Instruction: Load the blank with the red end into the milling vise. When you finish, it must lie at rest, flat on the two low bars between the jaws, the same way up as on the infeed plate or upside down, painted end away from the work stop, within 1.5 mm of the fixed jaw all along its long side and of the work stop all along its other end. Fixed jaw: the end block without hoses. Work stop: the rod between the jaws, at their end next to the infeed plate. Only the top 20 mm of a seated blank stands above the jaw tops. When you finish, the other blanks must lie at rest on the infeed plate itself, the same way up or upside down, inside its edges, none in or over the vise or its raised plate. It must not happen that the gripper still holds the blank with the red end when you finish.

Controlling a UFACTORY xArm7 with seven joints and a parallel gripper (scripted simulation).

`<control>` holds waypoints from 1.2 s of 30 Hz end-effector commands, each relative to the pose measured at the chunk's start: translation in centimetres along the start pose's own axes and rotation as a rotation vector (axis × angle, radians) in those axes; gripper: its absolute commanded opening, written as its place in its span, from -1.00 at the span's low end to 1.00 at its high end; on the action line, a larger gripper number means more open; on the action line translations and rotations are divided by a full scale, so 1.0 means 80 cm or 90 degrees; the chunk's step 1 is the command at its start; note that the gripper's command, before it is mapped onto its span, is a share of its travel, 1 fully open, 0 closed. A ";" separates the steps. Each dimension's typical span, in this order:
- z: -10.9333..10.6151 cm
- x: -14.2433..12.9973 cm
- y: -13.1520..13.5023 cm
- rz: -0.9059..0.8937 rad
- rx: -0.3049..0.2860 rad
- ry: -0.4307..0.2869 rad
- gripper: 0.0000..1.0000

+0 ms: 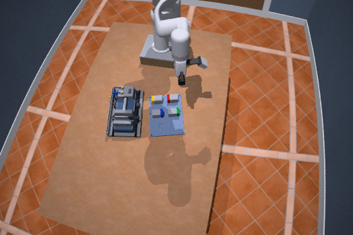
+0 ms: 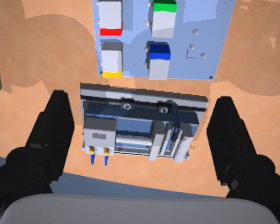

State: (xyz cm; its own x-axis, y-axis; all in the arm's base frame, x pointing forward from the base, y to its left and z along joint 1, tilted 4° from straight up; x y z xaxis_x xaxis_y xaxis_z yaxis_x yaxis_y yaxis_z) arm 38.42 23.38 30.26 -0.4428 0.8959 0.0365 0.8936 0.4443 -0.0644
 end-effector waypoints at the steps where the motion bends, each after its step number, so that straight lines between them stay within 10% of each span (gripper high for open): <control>1: -0.002 0.022 0.004 0.001 -0.003 0.000 1.00; 36: -0.002 0.004 0.002 0.001 -0.003 0.000 1.00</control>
State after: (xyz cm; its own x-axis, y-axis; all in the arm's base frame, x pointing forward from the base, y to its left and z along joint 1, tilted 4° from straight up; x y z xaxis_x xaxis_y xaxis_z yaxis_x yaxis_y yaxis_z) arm 38.35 23.76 30.26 -0.4409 0.8968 0.0359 0.8945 0.4424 -0.0650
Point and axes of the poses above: the point where the finger pads meet when closed, its own z axis out along the fingers, its own y axis across the jaws, x = y × z, the point moved 8 cm from there along -z, back along the fingers, and after that the axes turned 5 degrees about -z, right-handed, at the moved point
